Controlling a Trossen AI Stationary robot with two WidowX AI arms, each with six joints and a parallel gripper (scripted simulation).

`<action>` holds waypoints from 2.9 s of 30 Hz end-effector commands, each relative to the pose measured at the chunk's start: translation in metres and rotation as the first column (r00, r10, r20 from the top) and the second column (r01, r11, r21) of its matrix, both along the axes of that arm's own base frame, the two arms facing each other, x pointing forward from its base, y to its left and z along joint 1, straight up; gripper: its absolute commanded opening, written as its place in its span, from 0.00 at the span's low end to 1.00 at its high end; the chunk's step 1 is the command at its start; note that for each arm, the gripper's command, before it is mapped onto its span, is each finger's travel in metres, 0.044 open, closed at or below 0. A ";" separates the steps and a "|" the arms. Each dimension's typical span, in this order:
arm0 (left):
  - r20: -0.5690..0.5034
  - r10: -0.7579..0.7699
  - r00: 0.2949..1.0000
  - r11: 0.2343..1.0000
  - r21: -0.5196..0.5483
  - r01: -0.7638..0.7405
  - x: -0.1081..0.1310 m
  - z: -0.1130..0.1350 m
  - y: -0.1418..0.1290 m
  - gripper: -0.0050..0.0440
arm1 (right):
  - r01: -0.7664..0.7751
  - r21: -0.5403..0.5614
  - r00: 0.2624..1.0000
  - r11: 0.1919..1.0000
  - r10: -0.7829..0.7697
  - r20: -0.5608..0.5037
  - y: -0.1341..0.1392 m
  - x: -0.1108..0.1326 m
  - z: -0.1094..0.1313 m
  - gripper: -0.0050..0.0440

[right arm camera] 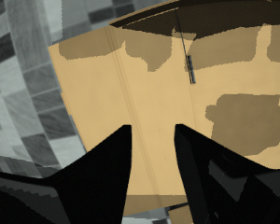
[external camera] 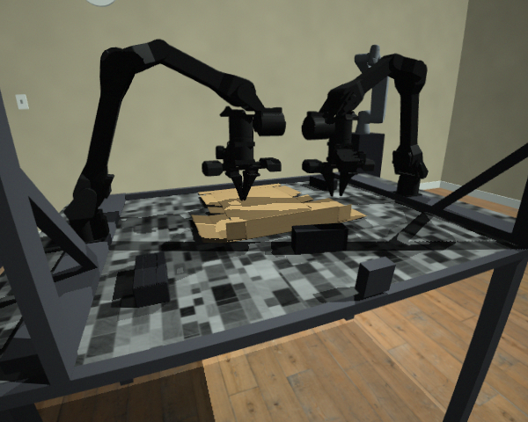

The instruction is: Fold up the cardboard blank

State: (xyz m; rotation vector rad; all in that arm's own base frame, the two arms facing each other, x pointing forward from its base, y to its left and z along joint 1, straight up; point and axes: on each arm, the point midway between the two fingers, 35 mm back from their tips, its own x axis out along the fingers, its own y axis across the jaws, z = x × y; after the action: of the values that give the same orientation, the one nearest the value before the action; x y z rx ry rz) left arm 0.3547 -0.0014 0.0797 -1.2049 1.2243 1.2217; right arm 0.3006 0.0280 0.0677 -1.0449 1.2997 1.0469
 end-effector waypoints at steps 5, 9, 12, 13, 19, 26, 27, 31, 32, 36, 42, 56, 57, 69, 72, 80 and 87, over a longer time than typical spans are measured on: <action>0.037 0.001 0.999 1.000 0.000 -0.001 -0.013 0.011 -0.001 0.10 | 0.393 0.010 0.919 0.919 -0.393 0.019 -0.006 0.011 0.005 0.31; 0.037 0.001 0.999 1.000 -0.001 -0.001 -0.020 0.010 -0.001 0.10 | 0.570 0.014 0.822 0.822 -0.570 0.016 -0.009 0.014 0.004 0.31; 0.037 0.001 0.999 1.000 -0.001 -0.001 -0.025 0.010 -0.001 0.10 | 0.688 0.017 0.726 0.726 -0.688 0.013 -0.012 0.016 0.004 0.31; 0.037 0.001 0.999 1.000 -0.001 -0.001 -0.027 0.010 -0.001 0.10 | 0.723 0.018 0.690 0.690 -0.723 0.012 -0.013 0.017 0.004 0.31; 0.037 0.001 0.999 1.000 -0.001 -0.001 -0.034 0.009 -0.002 0.10 | 0.874 0.021 0.486 0.486 -0.874 0.007 -0.016 0.020 0.003 0.31; 0.036 0.002 0.999 1.000 -0.001 -0.002 -0.048 0.007 -0.002 0.10 | 0.990 0.023 0.141 0.141 -0.990 -0.001 -0.023 0.026 0.002 0.31; 0.036 0.002 0.999 1.000 -0.001 -0.002 -0.050 0.007 -0.002 0.10 | 0.996 0.023 0.091 0.091 -0.996 -0.003 -0.024 0.027 0.002 0.31; 0.036 0.002 0.999 1.000 -0.001 -0.002 -0.057 0.005 -0.002 0.10 | 0.994 0.023 -0.111 -0.111 -0.994 -0.008 -0.027 0.029 0.001 0.31; 0.036 0.002 0.999 1.000 -0.001 -0.002 -0.059 0.005 -0.002 0.10 | 0.987 0.022 -0.160 -0.161 -0.987 -0.009 -0.028 0.030 0.001 0.31; 0.036 0.002 0.999 1.000 -0.001 -0.002 -0.063 0.004 -0.002 0.10 | 0.951 0.021 -0.309 -0.309 -0.951 -0.013 -0.030 0.032 0.000 0.31; 0.036 0.002 0.999 1.000 -0.001 -0.002 -0.076 0.001 -0.003 0.10 | 0.807 0.018 -0.589 -0.590 -0.808 -0.019 -0.036 0.036 -0.001 0.31; 0.035 0.003 0.999 1.000 -0.002 -0.003 -0.100 -0.006 -0.003 0.10 | 0.269 0.005 -0.963 -0.963 -0.270 -0.029 -0.049 0.045 -0.004 0.31; 0.035 0.003 0.999 1.000 -0.002 -0.003 -0.102 -0.006 -0.003 0.10 | 0.220 0.004 -0.975 -0.975 -0.220 -0.030 -0.050 0.046 -0.004 0.31; 0.034 0.003 0.999 1.000 -0.002 -0.003 -0.120 -0.013 -0.004 0.10 | -0.278 -0.009 -0.960 -0.960 0.278 -0.031 -0.059 0.052 -0.006 0.31; 0.034 0.003 0.999 1.000 -0.002 -0.003 -0.128 -0.016 -0.004 0.10 | -0.477 -0.014 -0.878 -0.879 0.477 -0.029 -0.063 0.054 -0.007 0.31; 0.034 0.003 0.999 1.000 -0.002 -0.003 -0.143 -0.022 -0.004 0.10 | -0.786 -0.023 -0.618 -0.618 0.786 -0.024 -0.072 0.059 -0.009 0.31; 0.034 0.004 0.999 1.000 -0.002 -0.003 -0.151 -0.026 -0.004 0.10 | -0.928 -0.028 -0.371 -0.371 0.929 -0.018 -0.076 0.061 -0.011 0.31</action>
State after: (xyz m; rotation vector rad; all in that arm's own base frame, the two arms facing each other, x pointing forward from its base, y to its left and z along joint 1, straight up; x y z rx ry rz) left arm 0.2047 -0.0050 0.0511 -1.2109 1.2158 1.2152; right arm 0.3555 -0.0453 0.0519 -2.3733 -0.3730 2.3505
